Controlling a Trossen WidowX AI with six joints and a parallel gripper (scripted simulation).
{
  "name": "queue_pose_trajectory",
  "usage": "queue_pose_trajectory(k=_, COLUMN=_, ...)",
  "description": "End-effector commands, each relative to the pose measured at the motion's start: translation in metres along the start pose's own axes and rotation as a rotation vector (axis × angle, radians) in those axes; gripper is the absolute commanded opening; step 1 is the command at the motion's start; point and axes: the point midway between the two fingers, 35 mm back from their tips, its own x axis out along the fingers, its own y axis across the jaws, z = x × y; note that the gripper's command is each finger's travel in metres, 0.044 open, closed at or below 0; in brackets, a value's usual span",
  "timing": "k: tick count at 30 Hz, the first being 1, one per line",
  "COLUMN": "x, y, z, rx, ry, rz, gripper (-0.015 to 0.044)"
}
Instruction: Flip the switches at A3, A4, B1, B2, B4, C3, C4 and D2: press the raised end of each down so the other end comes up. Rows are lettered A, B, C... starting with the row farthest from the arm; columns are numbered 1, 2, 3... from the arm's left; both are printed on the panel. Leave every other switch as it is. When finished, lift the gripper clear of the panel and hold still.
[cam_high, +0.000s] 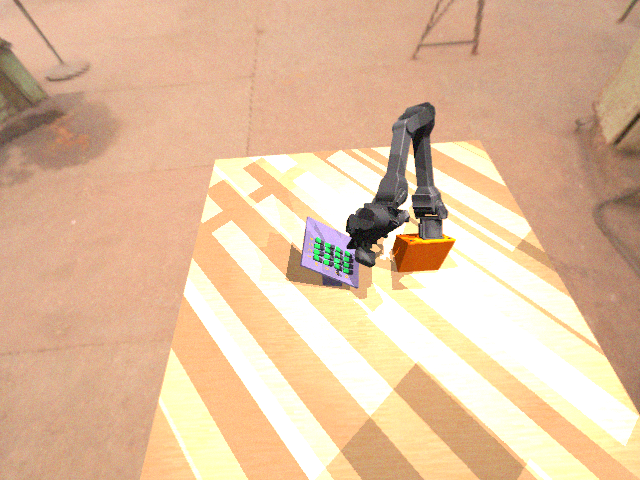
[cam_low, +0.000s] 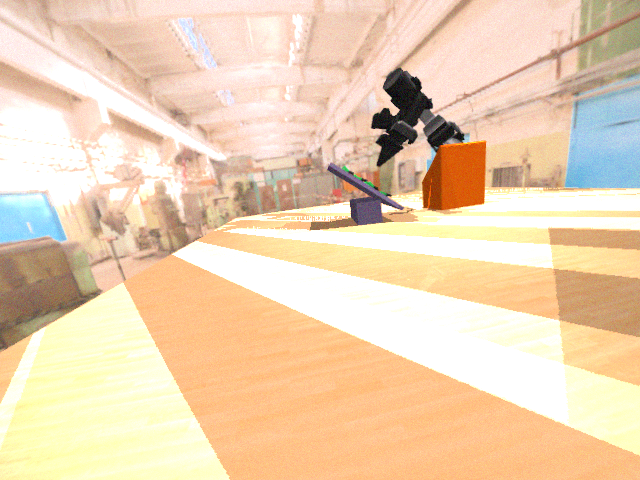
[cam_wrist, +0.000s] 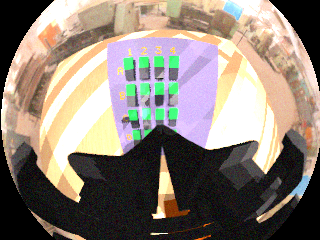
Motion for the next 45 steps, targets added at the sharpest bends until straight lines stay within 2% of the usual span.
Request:
queue_pose_trajectory(k=1, x=0.021, y=-0.001, z=-0.002, rx=0.001, ry=0.022, rz=-0.006, gripper=0.0000)
queue_pose_trajectory(k=24, x=0.051, y=-0.003, z=-0.002, rx=0.001, ry=0.024, rz=-0.008, gripper=0.0000)
queue_pose_trajectory(k=45, x=0.051, y=-0.003, z=-0.002, rx=0.001, ry=0.024, rz=-0.008, gripper=0.0000)
